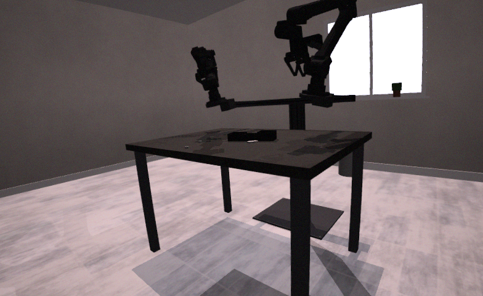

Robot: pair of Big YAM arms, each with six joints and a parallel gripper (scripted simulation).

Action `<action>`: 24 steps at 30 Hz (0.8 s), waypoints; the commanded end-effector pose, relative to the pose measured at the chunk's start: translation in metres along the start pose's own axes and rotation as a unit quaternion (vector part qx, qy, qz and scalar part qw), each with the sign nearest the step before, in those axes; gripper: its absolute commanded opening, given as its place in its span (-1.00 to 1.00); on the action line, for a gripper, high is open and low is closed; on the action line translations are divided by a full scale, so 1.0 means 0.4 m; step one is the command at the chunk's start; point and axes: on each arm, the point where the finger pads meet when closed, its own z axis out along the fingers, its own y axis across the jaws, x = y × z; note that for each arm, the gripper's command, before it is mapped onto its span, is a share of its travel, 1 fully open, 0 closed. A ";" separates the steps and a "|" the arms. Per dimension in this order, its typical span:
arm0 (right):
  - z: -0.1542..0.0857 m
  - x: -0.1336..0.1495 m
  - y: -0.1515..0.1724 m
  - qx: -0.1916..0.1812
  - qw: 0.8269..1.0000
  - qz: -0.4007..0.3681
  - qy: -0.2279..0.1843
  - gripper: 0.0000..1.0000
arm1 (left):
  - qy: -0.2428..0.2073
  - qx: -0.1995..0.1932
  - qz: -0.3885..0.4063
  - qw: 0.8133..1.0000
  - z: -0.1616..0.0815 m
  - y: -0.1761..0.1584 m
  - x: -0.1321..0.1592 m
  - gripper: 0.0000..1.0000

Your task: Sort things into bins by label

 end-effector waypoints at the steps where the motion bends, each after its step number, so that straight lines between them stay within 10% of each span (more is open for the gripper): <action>1: -0.005 -0.008 -0.001 0.001 1.000 -0.001 -0.003 1.00 | 0.008 0.010 -0.008 1.000 0.001 0.001 -0.012 1.00; 24: -0.005 -0.008 -0.001 0.001 1.000 -0.001 -0.003 1.00 | 0.024 0.023 -0.047 0.998 0.010 0.027 -0.042 1.00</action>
